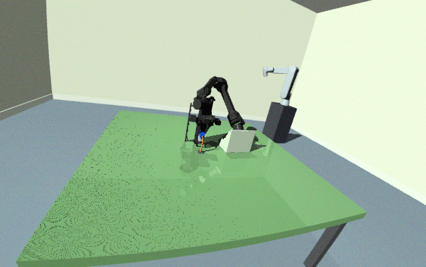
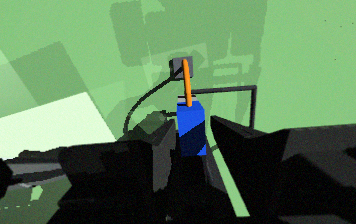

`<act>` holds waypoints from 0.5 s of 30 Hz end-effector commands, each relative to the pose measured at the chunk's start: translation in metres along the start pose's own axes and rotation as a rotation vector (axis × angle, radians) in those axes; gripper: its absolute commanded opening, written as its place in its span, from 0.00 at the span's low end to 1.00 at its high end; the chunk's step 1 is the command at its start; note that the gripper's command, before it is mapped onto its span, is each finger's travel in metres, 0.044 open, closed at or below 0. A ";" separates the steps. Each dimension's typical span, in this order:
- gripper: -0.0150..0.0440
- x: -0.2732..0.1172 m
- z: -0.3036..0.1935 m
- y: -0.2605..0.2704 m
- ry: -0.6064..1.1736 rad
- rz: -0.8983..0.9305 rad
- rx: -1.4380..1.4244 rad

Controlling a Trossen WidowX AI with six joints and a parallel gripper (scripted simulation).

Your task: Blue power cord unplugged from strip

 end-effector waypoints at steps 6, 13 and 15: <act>0.37 0.000 0.000 0.000 0.000 0.000 0.000; 0.29 0.000 0.000 0.000 0.000 0.000 0.000; 0.25 0.000 0.001 0.000 0.000 0.000 0.000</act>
Point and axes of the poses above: the point midway between the two fingers, 35 mm back from their tips, its own x axis out along the fingers, its own y axis across the jaws, z = x × y, the point moved 6 cm from there along -x, back along the fingers, and after that the axes turned 6 degrees about -x, right-handed, at the moved point
